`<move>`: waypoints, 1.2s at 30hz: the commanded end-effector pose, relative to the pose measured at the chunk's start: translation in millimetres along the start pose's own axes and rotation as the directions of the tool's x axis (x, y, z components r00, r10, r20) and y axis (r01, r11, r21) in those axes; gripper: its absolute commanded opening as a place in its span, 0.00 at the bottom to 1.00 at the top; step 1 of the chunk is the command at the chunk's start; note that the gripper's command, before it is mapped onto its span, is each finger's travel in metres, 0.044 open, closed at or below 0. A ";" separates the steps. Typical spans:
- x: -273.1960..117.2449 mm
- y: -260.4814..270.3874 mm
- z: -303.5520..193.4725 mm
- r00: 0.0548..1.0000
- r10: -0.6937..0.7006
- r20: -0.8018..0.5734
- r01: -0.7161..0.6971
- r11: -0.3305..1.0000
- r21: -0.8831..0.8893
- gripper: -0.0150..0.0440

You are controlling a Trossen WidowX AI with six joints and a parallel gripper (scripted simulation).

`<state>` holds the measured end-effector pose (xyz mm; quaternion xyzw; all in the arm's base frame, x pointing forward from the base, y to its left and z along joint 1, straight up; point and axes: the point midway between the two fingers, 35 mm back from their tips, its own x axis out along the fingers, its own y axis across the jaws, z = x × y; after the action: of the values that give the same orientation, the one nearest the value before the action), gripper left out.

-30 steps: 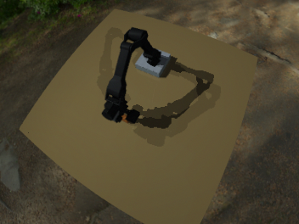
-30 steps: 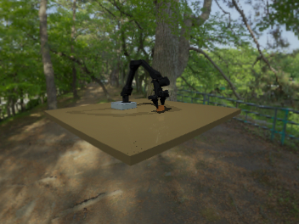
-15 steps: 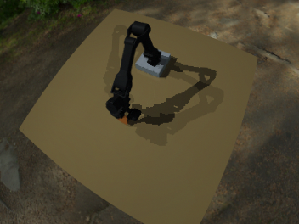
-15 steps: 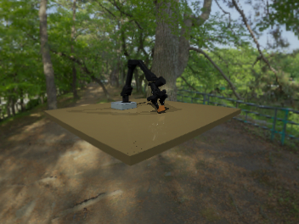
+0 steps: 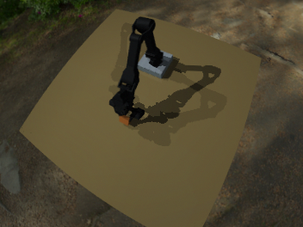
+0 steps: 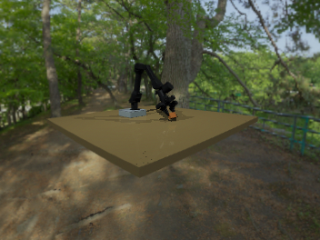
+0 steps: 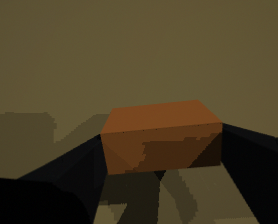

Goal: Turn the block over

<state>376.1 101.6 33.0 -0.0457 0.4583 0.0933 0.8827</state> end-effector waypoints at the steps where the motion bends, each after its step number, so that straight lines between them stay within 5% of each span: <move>1: 3.2 -0.5 0.3 0.999 -0.004 0.033 0.004 1.000 0.002 0.25; 36: 38.3 -0.2 -19.5 0.866 -0.005 0.499 0.006 1.000 0.000 0.25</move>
<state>390.0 105.8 -3.6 -0.0204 0.2239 0.1019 0.9691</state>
